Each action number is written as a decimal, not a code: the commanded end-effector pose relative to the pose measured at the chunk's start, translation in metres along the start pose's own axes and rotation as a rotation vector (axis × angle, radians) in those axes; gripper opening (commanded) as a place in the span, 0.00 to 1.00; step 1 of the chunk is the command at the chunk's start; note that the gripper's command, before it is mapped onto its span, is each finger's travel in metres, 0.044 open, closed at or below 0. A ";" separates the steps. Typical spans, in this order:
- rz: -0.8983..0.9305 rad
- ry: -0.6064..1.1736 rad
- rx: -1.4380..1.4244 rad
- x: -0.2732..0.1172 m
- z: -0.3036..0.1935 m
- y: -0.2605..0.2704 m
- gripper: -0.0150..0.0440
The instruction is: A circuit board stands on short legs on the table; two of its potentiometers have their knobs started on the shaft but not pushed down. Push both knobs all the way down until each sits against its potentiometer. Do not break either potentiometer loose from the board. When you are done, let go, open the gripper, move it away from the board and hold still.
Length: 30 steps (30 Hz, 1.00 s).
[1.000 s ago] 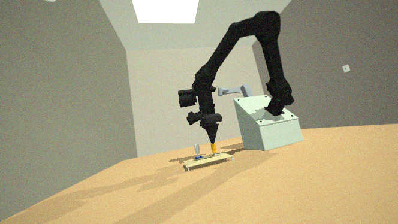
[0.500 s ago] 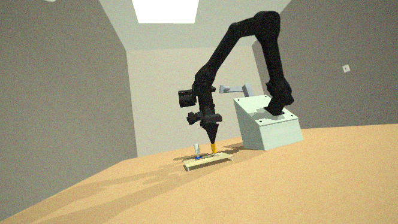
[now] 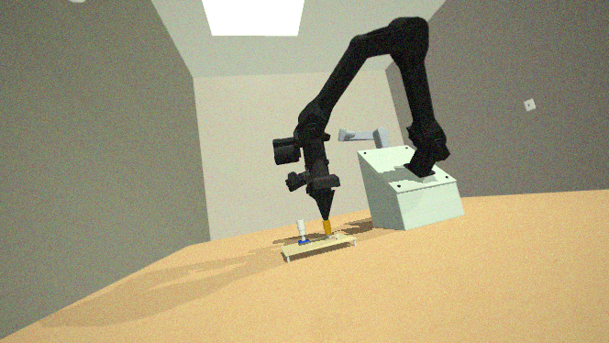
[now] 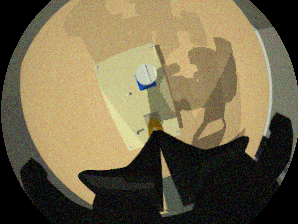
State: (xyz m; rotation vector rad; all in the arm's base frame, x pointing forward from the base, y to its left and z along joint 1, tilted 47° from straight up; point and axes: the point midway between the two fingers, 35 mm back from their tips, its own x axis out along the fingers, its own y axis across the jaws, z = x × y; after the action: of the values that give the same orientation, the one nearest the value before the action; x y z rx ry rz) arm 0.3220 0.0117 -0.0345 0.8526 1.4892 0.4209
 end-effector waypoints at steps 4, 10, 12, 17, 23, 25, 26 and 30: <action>0.000 0.017 -0.026 0.013 0.001 0.003 0.25; 0.000 0.016 -0.026 0.011 0.001 0.003 0.25; 0.000 0.016 -0.026 0.009 0.001 0.003 0.25; -0.001 0.016 -0.026 0.001 0.001 0.002 0.25; -0.001 0.016 -0.026 -0.009 0.002 0.002 0.25; -0.001 0.016 -0.026 -0.012 0.002 0.002 0.25; -0.001 0.016 -0.026 -0.013 0.002 0.002 0.25; -0.002 0.016 -0.026 -0.020 0.002 0.002 0.25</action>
State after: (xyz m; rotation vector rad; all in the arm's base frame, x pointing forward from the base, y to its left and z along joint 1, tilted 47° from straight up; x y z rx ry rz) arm 0.3215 0.0043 -0.0240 0.8373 1.5009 0.4475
